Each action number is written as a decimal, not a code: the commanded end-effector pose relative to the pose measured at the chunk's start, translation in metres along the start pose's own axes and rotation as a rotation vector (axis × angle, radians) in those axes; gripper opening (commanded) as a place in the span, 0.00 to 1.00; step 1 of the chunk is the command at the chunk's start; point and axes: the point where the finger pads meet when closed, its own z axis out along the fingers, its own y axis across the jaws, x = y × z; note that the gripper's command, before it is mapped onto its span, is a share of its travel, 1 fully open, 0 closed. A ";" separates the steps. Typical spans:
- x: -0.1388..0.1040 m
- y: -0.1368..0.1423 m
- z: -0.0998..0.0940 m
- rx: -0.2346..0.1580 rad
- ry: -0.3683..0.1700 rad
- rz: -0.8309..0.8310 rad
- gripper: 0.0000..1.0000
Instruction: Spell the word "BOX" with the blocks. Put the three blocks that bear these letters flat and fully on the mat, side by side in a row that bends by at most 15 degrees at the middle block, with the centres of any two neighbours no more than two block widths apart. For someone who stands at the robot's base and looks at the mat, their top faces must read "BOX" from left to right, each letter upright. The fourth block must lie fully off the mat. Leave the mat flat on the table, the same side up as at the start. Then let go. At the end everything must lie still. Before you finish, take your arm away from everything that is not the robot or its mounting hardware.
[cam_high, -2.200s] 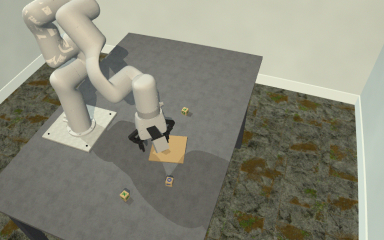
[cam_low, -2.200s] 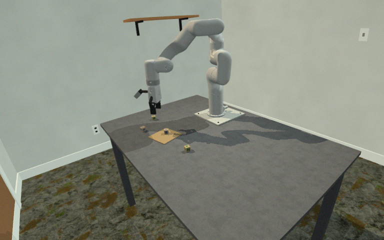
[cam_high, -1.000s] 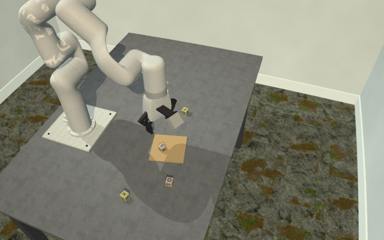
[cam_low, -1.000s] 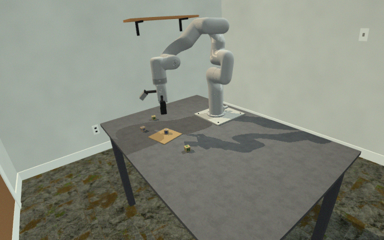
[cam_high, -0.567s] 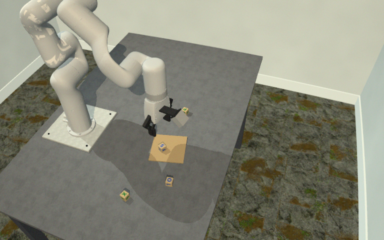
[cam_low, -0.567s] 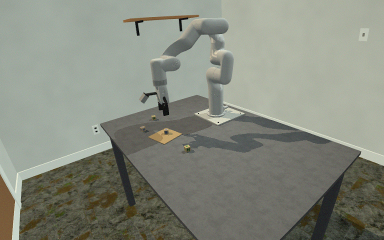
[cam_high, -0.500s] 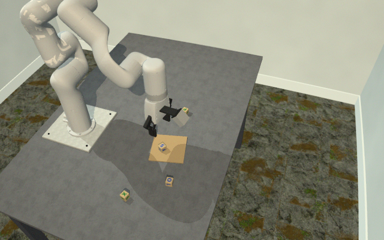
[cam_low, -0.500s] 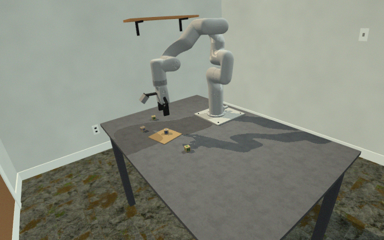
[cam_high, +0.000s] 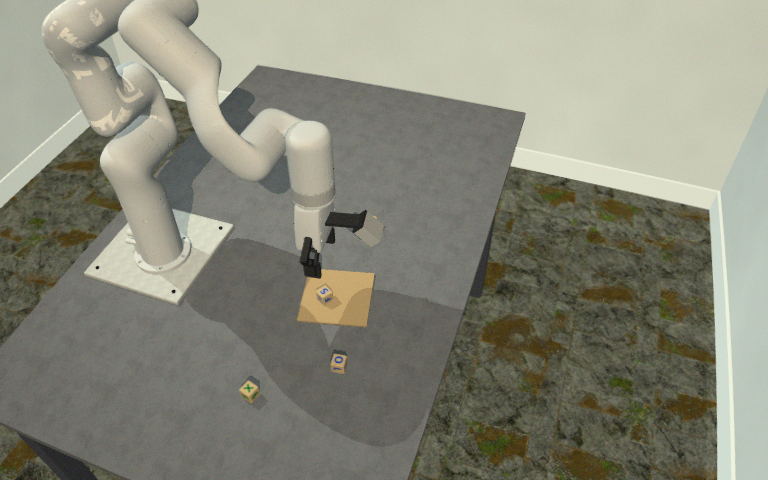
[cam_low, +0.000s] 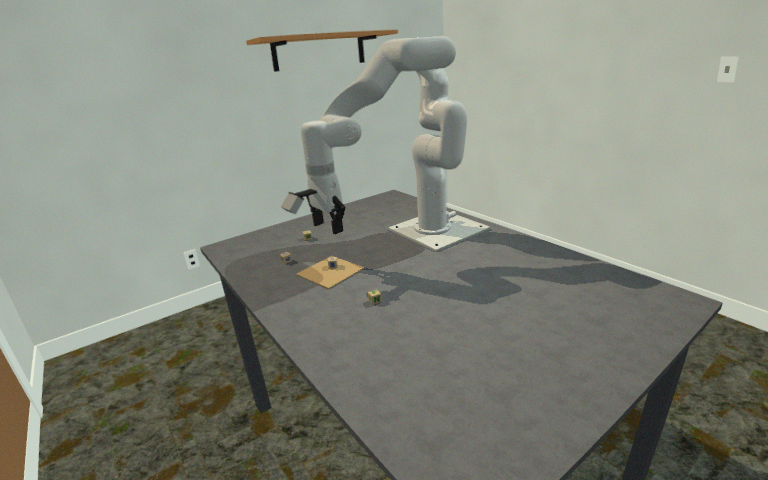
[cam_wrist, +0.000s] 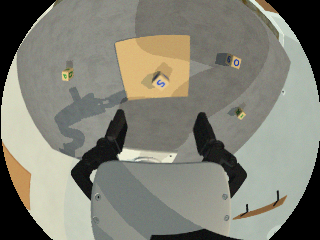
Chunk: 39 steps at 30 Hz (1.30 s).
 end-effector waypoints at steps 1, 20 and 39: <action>0.001 0.000 0.003 -0.001 0.005 -0.139 1.00; 0.001 0.000 0.015 -0.002 0.004 -0.522 1.00; 0.001 -0.001 0.026 -0.003 0.004 -0.887 1.00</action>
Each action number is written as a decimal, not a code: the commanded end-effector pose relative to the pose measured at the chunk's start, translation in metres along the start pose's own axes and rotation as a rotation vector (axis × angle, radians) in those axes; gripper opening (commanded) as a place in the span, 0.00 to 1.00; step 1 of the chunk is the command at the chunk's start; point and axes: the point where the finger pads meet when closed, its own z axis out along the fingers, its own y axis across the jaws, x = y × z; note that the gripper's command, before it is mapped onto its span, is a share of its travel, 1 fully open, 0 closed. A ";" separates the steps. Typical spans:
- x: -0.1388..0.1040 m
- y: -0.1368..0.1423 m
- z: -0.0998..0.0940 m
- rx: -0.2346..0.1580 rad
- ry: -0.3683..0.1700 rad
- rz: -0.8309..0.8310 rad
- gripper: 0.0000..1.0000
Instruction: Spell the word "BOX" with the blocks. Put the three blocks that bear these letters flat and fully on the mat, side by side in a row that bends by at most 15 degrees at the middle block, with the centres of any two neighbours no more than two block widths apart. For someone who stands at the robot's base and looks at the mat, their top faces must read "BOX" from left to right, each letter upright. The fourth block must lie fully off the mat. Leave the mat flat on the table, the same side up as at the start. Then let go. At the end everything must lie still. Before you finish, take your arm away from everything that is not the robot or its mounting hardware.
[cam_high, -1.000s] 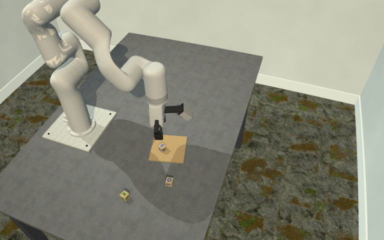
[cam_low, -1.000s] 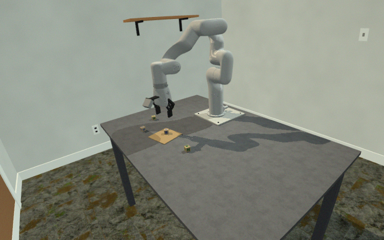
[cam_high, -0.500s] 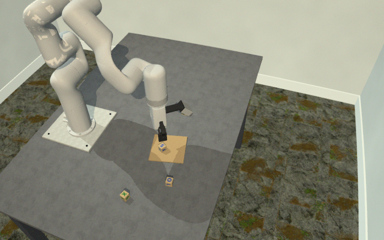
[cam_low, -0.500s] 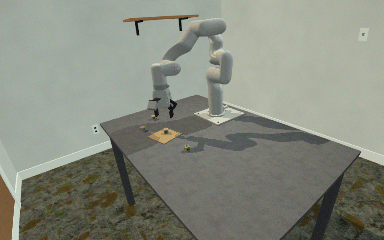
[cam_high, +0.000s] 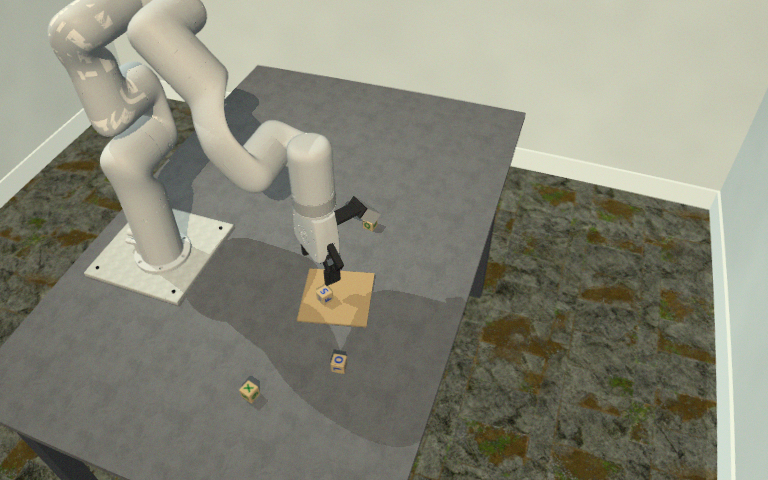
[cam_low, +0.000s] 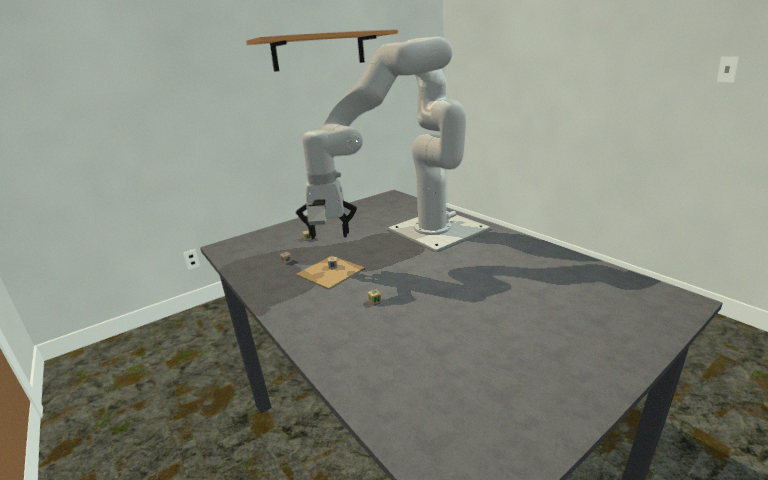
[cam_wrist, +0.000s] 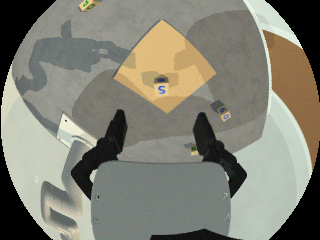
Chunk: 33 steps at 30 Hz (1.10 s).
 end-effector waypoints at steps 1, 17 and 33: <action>0.001 0.001 0.002 -0.004 0.003 -0.101 1.00; 0.001 0.001 0.002 -0.004 0.003 -0.110 0.63; 0.001 0.001 0.002 -0.004 0.003 -0.110 0.63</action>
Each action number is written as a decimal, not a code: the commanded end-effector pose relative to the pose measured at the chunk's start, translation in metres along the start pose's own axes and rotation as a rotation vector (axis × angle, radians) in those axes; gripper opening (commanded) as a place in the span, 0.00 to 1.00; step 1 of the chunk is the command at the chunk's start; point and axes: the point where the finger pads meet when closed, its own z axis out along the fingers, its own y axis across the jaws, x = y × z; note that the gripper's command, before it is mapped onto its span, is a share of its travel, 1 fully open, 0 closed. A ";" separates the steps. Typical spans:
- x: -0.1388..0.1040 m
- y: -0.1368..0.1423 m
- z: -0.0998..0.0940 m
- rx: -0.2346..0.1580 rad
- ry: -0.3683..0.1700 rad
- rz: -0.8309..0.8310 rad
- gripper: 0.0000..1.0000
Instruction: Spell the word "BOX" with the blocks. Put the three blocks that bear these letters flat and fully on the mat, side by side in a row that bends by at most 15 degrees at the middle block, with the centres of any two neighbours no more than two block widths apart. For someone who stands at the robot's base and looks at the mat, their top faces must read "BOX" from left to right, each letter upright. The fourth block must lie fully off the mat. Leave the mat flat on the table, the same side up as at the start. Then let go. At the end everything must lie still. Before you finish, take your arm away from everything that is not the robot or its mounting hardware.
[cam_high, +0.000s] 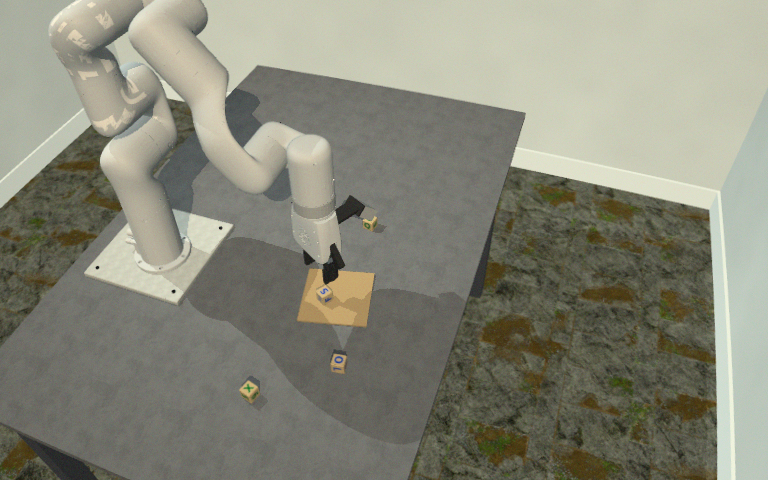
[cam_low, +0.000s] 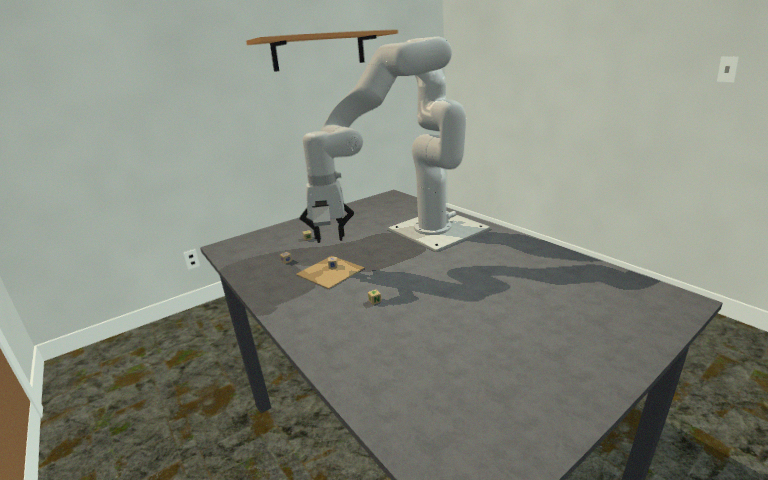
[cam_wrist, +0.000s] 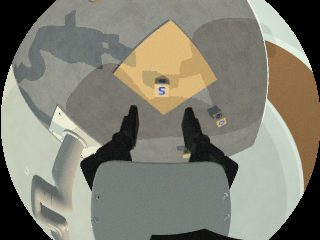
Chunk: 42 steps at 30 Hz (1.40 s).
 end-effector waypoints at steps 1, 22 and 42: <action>0.001 0.001 -0.001 -0.003 0.002 0.000 0.63; 0.001 0.001 0.003 -0.003 0.002 0.000 0.63; 0.000 0.001 0.028 -0.002 0.002 0.000 0.63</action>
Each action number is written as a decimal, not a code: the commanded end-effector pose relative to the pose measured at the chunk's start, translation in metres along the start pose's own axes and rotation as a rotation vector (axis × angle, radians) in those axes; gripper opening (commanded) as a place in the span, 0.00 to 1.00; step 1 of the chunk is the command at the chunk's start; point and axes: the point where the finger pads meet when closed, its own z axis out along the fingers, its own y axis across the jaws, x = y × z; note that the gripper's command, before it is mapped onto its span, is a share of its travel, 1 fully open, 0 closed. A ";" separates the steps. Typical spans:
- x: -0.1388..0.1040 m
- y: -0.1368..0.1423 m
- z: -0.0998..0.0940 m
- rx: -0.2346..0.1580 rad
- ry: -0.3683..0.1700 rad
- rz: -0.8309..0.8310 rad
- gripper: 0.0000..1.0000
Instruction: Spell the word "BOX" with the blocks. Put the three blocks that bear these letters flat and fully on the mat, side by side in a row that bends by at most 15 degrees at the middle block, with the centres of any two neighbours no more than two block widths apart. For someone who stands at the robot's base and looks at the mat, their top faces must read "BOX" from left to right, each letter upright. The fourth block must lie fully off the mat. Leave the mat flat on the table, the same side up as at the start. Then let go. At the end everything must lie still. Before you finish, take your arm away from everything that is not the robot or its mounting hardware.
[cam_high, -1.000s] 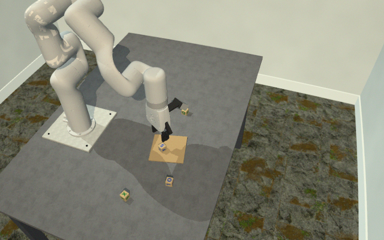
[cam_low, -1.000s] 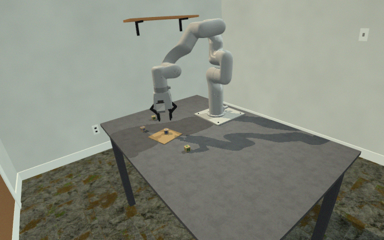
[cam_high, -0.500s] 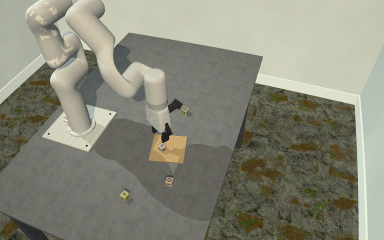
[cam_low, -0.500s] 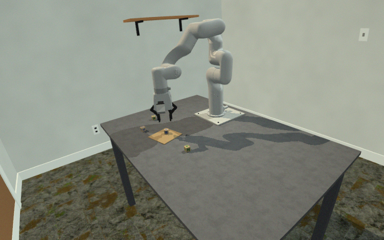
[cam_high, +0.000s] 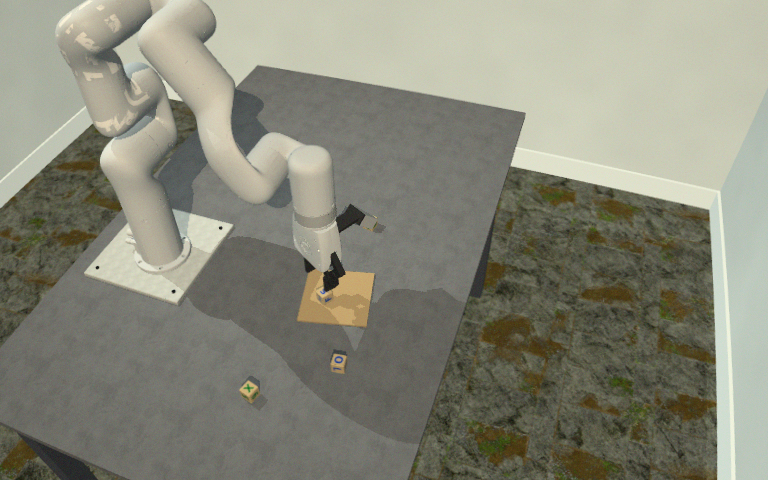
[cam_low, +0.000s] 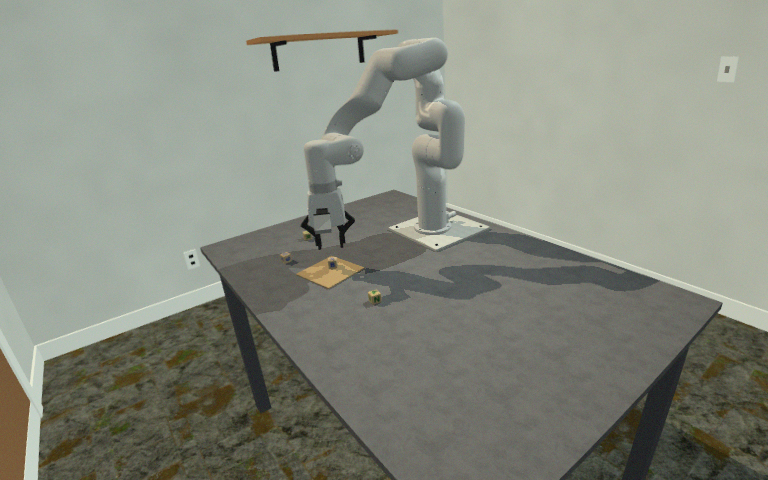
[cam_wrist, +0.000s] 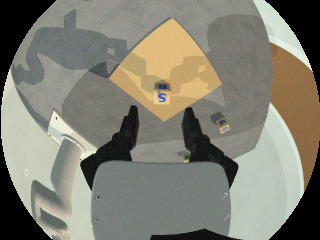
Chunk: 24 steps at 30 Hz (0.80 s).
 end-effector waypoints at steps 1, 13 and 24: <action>0.001 0.001 0.008 -0.003 0.002 0.000 0.63; 0.000 0.001 0.021 -0.003 0.002 0.000 0.63; 0.000 0.002 0.028 -0.003 0.002 0.000 0.63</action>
